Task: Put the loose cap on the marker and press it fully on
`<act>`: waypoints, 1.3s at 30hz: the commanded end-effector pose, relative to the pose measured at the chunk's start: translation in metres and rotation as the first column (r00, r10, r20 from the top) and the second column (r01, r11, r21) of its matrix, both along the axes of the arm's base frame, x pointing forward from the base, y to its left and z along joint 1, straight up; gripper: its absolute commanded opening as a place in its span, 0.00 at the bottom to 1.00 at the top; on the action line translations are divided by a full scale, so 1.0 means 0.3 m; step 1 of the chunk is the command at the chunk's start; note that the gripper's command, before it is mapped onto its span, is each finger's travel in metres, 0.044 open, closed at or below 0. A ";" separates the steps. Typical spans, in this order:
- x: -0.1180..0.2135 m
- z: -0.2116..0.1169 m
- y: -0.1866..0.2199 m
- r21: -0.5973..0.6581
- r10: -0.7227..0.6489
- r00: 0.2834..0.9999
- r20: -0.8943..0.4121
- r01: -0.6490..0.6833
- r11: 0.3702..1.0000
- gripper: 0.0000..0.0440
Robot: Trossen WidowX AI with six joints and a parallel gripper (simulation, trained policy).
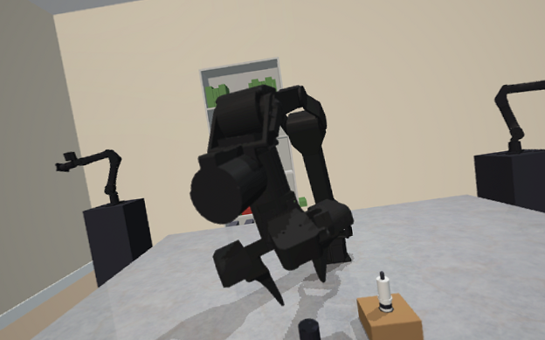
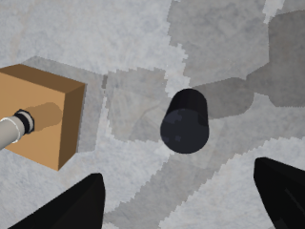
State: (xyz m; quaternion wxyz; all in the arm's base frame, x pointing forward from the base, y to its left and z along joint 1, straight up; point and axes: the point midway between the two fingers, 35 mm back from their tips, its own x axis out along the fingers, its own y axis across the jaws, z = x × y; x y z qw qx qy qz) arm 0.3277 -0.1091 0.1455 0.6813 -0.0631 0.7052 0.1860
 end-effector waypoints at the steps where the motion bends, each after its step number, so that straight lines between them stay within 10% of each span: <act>1: 0.005 -0.045 -0.009 -0.020 0.024 0.999 -0.028 -0.024 1.000 0.68; 28: -0.022 -0.282 0.019 -0.046 0.193 0.973 -0.123 -0.200 0.979 0.55; 39: -0.007 -0.222 0.023 -0.105 0.245 0.967 -0.075 -0.251 0.962 0.10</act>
